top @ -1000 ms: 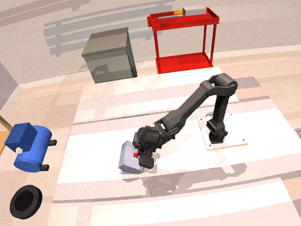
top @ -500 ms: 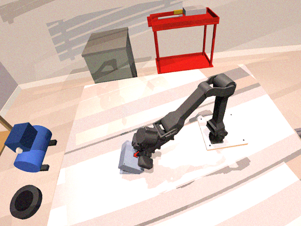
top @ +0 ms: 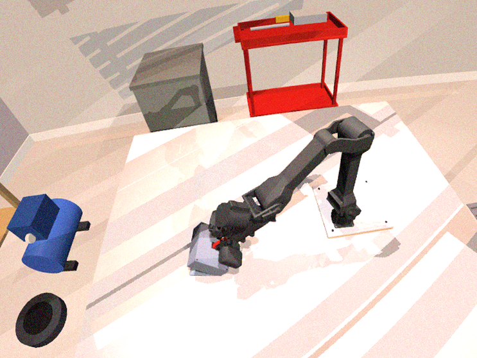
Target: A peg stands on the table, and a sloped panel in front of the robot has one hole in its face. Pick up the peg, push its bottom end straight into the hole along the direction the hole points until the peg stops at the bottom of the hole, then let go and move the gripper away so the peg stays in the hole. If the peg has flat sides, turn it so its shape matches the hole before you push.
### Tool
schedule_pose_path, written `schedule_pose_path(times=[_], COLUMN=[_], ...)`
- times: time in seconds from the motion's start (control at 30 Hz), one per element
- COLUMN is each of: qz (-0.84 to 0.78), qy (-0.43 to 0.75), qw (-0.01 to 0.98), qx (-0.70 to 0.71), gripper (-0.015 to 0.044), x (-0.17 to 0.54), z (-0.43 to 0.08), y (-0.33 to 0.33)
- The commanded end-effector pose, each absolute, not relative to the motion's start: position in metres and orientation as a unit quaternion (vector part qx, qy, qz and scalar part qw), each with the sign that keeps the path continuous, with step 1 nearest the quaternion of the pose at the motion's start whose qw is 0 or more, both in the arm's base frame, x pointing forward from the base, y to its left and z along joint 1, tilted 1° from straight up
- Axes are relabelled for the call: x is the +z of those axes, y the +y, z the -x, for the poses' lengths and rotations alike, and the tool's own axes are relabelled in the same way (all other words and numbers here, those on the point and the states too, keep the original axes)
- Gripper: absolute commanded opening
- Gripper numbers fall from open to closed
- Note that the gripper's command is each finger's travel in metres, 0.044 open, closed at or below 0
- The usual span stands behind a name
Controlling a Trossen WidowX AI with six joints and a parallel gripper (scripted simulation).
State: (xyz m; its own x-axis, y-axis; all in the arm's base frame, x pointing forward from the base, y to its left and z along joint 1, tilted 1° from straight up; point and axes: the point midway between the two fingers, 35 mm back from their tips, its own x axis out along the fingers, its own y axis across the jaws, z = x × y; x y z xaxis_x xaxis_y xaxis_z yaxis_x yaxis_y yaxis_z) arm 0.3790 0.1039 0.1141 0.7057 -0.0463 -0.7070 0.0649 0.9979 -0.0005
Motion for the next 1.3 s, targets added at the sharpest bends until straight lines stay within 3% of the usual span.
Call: schedule_pose_path(times=[0.0, 0.23, 1.27], qz=[-0.012, -0.012, -0.011], qy=[0.382, 0.383, 0.385], qw=[0.923, 0.923, 0.922], qx=[-0.030, -0.030, -0.027], gripper=[0.0263, 0.0440, 0.0440], x=[0.114, 0.117, 0.155], z=[-0.379, -0.377, -0.344], y=[0.104, 0.104, 0.110])
